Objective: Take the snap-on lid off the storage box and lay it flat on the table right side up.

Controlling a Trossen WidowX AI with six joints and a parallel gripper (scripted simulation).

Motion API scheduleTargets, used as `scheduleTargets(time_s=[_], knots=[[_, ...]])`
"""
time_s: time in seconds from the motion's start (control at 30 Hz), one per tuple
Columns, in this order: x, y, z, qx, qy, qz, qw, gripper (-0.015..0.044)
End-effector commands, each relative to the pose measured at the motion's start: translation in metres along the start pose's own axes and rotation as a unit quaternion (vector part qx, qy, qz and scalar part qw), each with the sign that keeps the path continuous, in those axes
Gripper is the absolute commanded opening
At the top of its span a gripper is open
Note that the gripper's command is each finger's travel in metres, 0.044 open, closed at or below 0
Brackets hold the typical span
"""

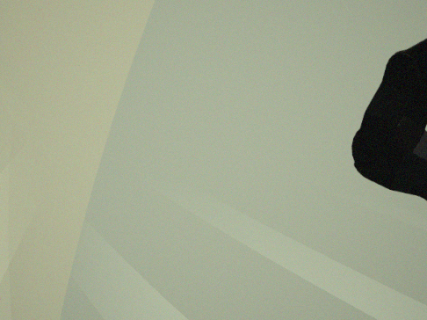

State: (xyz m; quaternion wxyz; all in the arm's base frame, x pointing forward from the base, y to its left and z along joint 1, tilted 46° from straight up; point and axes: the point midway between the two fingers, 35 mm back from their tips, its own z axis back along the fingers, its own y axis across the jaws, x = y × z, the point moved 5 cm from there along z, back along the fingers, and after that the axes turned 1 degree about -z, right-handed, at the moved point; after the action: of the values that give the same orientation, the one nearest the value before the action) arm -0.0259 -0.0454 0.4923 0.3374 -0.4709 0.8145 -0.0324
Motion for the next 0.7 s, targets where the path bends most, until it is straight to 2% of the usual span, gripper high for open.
scheduleTargets(time_s=[0.0, 0.17, 0.2, 0.4, 0.67], knots=[[0.000, 0.001, 0.000, 0.002, 0.002, -0.002, 1.000, 0.0374], [-0.008, 0.036, -0.009, 0.059, 0.033, -0.048, 0.997, 0.0242], [-0.009, 0.043, -0.010, 0.072, 0.039, -0.056, 0.995, 0.0235], [-0.021, 0.079, -0.011, 0.137, 0.075, -0.100, 0.983, 0.0235], [-0.059, 0.136, 0.009, 0.230, 0.182, -0.175, 0.940, 0.0235]])
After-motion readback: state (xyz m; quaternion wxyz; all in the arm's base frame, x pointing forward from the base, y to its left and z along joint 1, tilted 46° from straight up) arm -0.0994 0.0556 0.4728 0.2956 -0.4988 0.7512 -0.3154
